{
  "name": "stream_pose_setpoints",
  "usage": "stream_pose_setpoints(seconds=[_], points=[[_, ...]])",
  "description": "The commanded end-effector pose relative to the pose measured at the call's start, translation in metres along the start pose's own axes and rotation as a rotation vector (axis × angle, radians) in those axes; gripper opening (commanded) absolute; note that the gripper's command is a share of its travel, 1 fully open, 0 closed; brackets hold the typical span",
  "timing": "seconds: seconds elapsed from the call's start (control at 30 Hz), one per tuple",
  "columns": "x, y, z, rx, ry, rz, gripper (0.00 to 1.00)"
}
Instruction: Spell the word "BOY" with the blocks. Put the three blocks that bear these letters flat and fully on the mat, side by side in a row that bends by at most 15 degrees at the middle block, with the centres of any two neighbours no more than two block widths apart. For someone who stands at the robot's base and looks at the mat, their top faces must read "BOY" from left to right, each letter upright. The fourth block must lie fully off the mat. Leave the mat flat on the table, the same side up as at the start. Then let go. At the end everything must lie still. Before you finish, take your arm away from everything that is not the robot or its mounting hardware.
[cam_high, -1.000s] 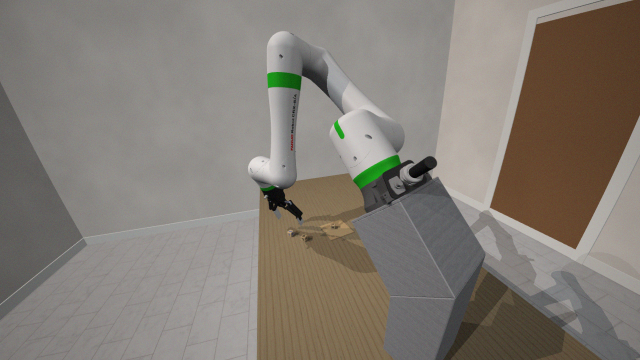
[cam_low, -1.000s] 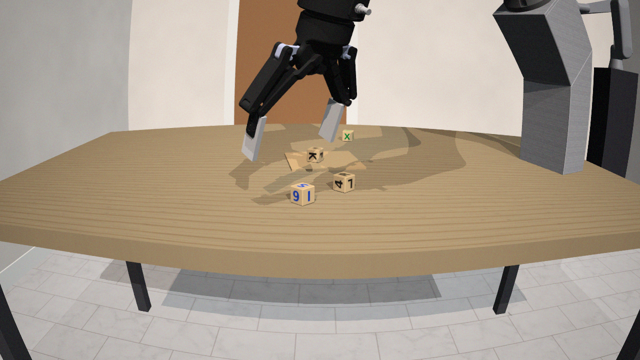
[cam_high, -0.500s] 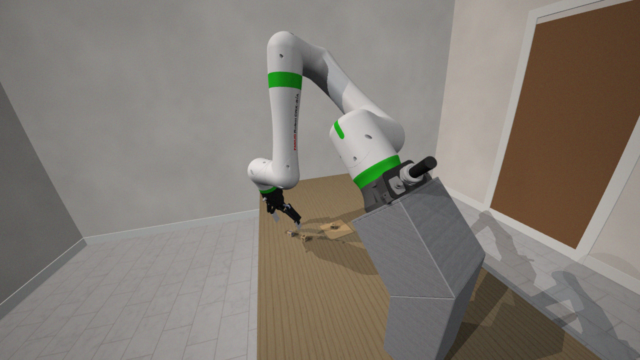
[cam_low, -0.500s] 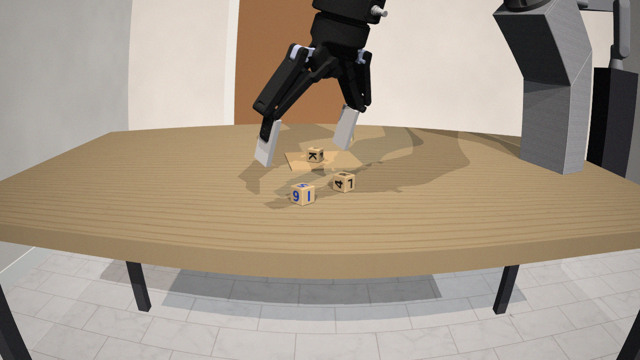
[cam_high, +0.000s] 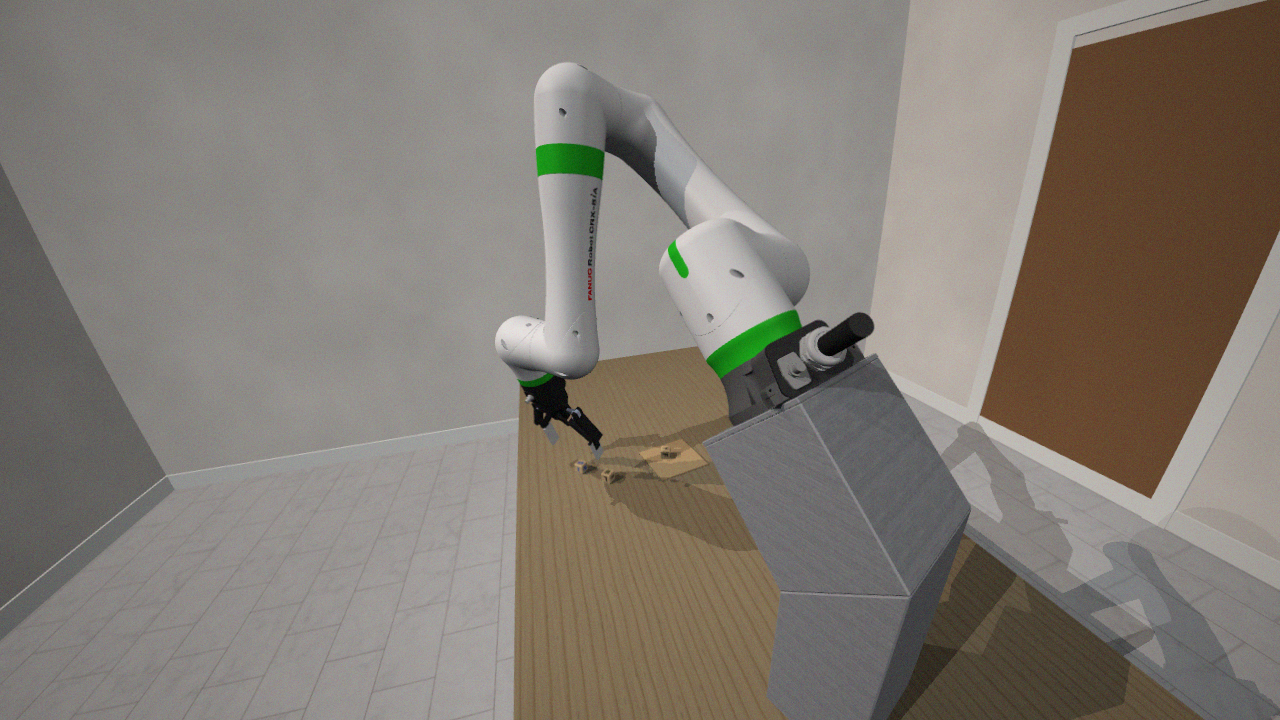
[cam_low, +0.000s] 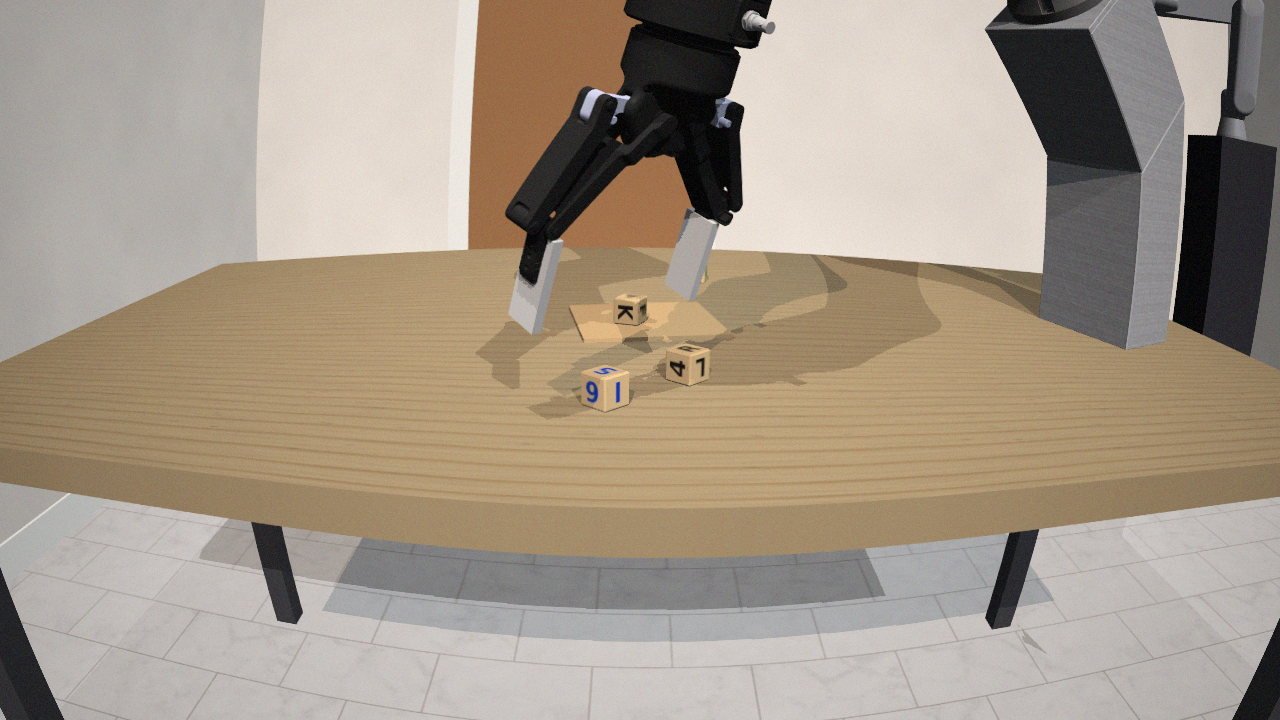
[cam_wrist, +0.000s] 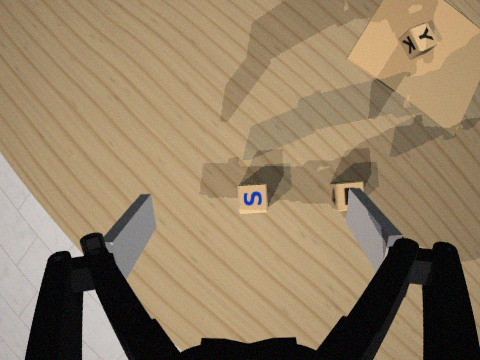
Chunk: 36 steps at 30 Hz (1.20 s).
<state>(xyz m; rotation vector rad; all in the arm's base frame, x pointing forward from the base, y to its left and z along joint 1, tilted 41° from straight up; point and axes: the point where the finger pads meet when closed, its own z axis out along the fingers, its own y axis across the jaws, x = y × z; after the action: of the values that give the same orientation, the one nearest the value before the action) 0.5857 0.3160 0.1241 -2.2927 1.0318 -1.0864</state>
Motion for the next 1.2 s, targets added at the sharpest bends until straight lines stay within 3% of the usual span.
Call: stream_pose_setpoints(seconds=[0.0, 0.8, 0.97, 1.03, 1.07, 1.13, 1.17], points=[[0.0, 0.0, 0.0, 0.0, 0.0, 0.0, 1.0], [0.0, 0.001, 0.0, 0.0, 0.001, 0.0, 1.0], [0.004, 0.049, 0.002, 0.004, 0.01, -0.001, 1.0], [0.004, 0.049, 0.002, 0.004, 0.01, -0.001, 1.0], [0.002, 0.067, 0.002, 0.002, 0.007, -0.001, 1.0], [0.002, 0.067, 0.002, 0.002, 0.007, -0.001, 1.0], [0.0, 0.081, 0.001, -0.001, 0.004, 0.0, 1.0]])
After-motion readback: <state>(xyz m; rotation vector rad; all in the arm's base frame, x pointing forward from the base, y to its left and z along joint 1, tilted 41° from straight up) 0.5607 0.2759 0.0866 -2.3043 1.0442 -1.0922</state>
